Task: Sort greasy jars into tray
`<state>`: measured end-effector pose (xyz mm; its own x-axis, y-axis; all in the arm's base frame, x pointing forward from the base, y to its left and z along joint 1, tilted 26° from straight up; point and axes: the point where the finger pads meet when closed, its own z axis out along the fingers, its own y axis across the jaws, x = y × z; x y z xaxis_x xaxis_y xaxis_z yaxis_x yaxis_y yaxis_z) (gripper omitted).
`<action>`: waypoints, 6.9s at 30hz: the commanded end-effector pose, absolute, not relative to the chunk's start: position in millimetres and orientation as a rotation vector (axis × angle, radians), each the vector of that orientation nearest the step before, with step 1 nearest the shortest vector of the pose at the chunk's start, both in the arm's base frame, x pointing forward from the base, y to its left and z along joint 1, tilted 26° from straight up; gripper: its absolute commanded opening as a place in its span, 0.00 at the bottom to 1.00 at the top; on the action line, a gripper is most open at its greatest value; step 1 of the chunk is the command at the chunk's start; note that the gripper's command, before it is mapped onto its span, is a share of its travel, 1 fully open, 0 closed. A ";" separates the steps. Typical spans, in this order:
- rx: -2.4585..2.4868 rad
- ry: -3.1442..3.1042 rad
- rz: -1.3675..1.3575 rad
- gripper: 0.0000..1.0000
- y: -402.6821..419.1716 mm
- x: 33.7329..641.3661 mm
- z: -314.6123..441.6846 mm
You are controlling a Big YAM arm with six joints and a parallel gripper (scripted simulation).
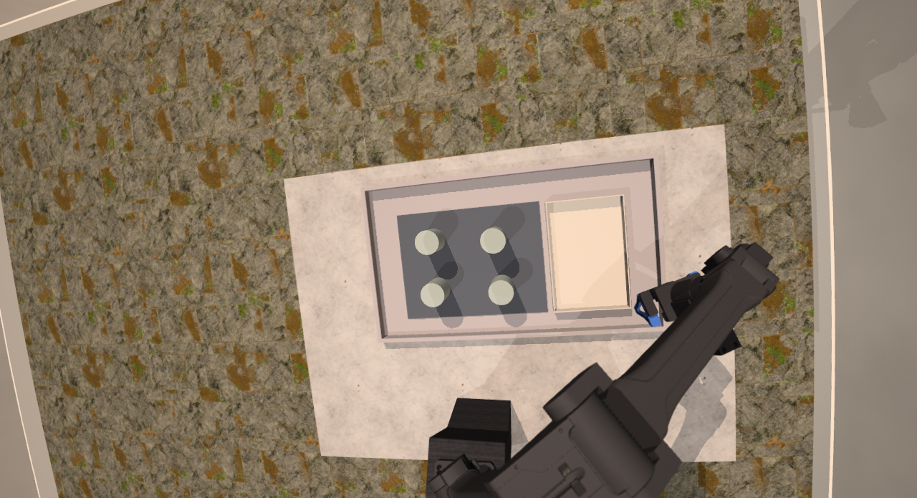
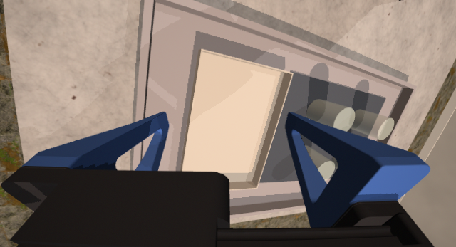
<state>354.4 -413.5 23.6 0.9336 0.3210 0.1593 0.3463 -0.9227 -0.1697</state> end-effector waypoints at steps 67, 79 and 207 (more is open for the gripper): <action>-2.842 -1.629 -0.042 1.00 -50.5 410.1 65.3; -2.640 -2.030 0.050 1.00 -3.9 392.6 48.7; -0.333 -3.479 0.117 1.00 7.3 392.6 37.9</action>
<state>380.1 7.6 19.0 -0.9191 0.2611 -0.2949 0.2838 0.9582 -0.0359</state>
